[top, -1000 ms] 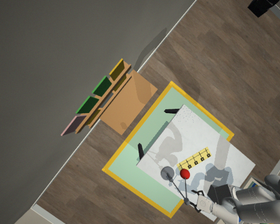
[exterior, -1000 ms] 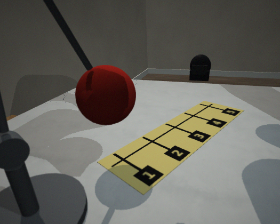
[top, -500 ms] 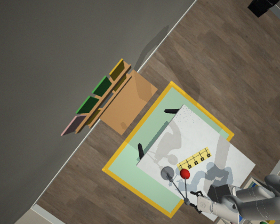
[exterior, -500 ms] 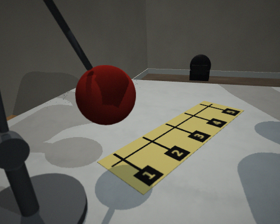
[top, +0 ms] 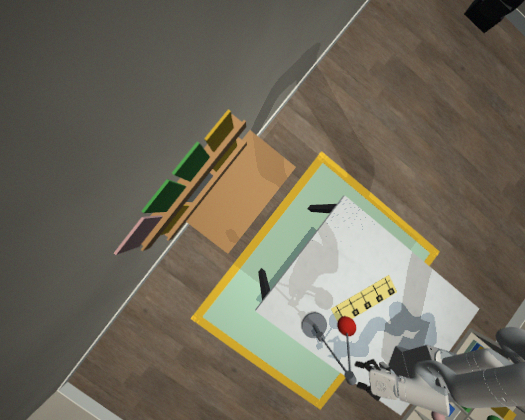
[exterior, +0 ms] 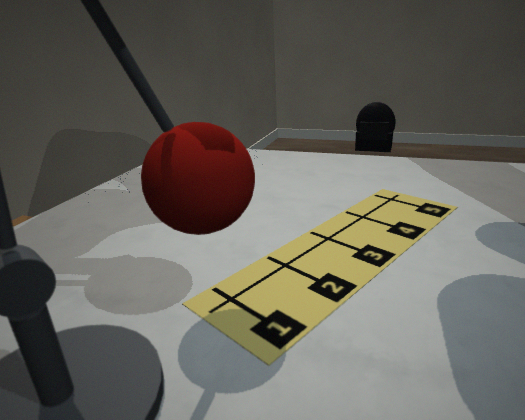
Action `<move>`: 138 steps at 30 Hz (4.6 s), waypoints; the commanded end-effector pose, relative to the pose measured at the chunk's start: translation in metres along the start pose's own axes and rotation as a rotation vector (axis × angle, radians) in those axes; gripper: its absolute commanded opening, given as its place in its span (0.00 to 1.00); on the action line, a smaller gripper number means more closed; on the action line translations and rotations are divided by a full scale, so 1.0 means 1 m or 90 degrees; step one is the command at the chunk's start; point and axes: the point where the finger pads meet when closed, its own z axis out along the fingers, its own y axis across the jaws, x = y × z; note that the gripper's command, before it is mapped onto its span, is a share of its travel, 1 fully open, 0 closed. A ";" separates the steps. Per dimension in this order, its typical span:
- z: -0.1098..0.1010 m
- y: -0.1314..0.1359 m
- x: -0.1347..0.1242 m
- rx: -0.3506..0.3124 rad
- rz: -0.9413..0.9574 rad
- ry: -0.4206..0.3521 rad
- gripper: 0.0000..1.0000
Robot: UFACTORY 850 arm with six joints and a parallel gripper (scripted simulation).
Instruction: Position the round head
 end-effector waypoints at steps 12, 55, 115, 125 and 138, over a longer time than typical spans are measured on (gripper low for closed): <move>-0.028 -0.057 0.036 -0.060 -0.101 0.005 1.00; -0.035 -0.112 0.075 -0.134 -0.229 0.014 1.00; 0.061 -0.092 0.081 -0.135 -0.230 0.013 1.00; 0.059 -0.093 0.082 -0.135 -0.230 0.014 0.00; 0.059 -0.093 0.082 -0.135 -0.230 0.014 0.00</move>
